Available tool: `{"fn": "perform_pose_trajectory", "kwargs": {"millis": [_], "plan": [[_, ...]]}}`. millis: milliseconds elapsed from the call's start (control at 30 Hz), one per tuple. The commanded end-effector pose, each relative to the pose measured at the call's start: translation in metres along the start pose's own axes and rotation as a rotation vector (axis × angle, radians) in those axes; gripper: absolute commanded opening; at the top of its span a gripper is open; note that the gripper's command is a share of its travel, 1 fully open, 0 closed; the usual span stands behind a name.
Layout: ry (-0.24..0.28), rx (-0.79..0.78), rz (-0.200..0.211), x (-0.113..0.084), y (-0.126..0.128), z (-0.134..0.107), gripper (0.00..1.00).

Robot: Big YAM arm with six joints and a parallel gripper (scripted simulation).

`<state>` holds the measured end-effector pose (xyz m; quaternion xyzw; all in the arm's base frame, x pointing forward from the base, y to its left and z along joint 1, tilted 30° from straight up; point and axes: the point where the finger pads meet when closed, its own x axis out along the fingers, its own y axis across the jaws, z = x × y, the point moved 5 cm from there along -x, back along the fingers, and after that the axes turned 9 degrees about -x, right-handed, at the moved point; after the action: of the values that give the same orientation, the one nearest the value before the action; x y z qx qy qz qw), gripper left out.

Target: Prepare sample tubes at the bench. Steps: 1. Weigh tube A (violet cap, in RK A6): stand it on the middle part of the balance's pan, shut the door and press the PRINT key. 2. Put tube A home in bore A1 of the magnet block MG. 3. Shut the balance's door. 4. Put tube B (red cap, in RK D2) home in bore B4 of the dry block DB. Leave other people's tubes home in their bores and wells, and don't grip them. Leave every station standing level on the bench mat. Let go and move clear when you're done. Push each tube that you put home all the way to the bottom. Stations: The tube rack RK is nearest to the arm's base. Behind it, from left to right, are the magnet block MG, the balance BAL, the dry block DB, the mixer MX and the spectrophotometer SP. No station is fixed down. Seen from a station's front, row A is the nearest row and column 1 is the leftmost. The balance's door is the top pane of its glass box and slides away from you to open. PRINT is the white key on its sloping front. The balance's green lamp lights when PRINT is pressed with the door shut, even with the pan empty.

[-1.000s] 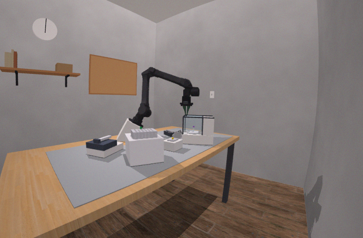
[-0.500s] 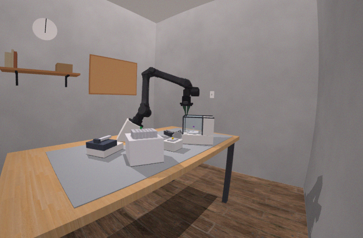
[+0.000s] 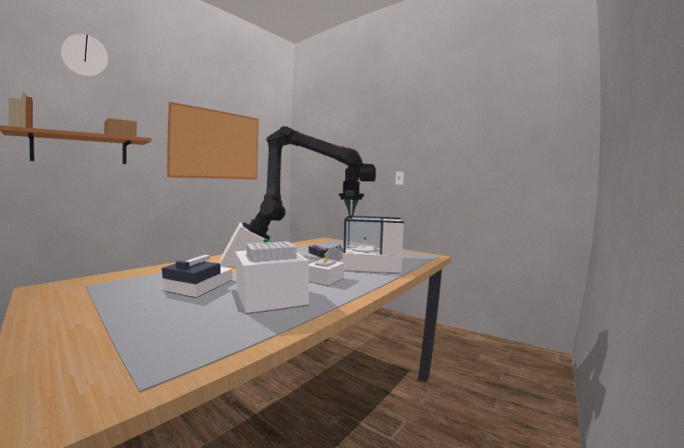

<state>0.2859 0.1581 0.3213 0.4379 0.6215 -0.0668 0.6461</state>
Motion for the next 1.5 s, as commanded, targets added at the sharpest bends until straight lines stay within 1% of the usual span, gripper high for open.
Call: {"fn": "perform_pose_trajectory", "kwargs": {"millis": [0, 300, 333, 367, 800, 833, 900, 1000, 1067, 1467], "plan": [[-0.003, -0.007, 0.007, -0.006, -0.006, -0.002, 0.06], [-0.003, -0.007, 0.007, -0.006, -0.006, -0.002, 0.06], [-0.006, -0.015, 0.026, -0.012, 0.02, -0.001, 0.3], [-0.008, -0.009, 0.022, -0.009, 0.01, 0.0, 0.3], [-0.008, -0.009, 0.022, -0.009, 0.01, 0.0, 0.3], [-0.007, -0.013, 0.022, -0.014, 0.018, 0.001, 0.3], [-0.014, -0.011, 0.029, -0.021, 0.017, 0.004, 0.3], [-0.022, -0.019, 0.049, -0.034, 0.016, 0.001, 0.3], [-0.022, -0.019, 0.049, -0.034, 0.016, 0.001, 0.3], [-0.024, -0.021, 0.051, -0.055, 0.015, 0.0, 0.3]]}}
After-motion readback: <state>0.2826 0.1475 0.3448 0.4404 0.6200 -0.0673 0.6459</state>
